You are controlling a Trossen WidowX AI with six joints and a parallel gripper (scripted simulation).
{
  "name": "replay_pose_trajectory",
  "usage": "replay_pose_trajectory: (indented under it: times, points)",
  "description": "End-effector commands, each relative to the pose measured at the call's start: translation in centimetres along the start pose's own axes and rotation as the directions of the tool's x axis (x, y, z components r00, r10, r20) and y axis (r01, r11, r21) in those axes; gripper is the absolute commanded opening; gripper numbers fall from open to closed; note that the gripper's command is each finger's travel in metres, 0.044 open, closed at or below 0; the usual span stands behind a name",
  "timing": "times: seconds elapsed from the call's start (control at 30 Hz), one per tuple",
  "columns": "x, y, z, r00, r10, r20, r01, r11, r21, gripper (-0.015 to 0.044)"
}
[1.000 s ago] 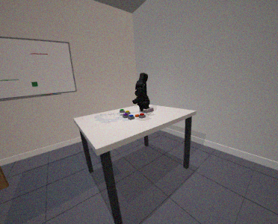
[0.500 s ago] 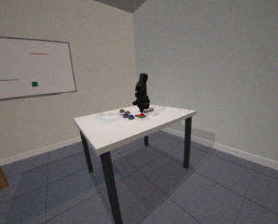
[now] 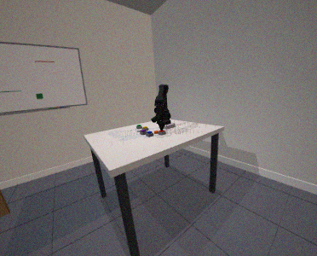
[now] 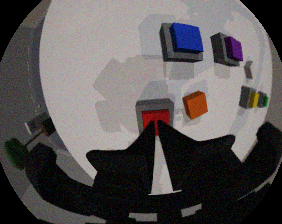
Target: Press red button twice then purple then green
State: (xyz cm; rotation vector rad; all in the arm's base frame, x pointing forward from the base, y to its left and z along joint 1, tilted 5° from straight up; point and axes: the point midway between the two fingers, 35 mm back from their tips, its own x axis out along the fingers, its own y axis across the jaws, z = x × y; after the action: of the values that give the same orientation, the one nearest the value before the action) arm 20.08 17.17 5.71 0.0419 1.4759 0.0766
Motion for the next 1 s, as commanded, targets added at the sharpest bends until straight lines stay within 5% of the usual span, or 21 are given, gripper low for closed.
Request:
replay_pose_trajectory:
  times: [0.0, 0.97]
  points:
    - [0.2, -0.1, -0.2, 1.0, -0.001, -0.01, 0.001, 1.0, 0.005, 0.002]
    - [-2.3, 0.0, -0.1, 1.0, -0.001, -0.009, 0.001, 1.0, 0.005, 0.002]
